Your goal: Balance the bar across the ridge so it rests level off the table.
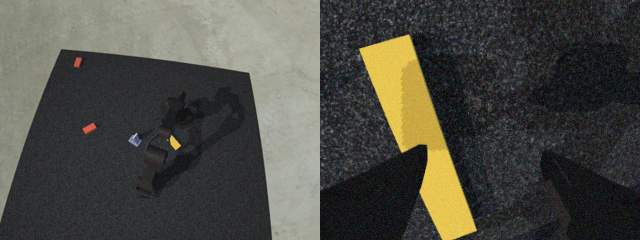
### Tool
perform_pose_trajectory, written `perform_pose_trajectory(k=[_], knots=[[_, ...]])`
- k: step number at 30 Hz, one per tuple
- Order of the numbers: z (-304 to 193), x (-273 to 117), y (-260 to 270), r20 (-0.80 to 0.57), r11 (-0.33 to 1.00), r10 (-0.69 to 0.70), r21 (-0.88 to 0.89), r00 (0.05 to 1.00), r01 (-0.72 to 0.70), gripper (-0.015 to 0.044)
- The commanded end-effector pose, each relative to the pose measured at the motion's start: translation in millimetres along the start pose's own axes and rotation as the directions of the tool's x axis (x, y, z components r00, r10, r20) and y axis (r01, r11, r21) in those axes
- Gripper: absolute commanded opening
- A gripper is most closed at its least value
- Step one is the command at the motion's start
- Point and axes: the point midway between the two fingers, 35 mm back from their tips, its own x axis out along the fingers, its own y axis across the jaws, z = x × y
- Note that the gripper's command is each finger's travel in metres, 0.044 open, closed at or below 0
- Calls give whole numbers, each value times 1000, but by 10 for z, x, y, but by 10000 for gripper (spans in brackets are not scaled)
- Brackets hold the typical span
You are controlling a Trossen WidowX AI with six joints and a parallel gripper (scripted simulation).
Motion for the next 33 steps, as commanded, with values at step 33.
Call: perform_pose_trajectory(k=[33], knots=[[-526, 246, 214, -80, 930, 200, -300, 977, -215, 315]])
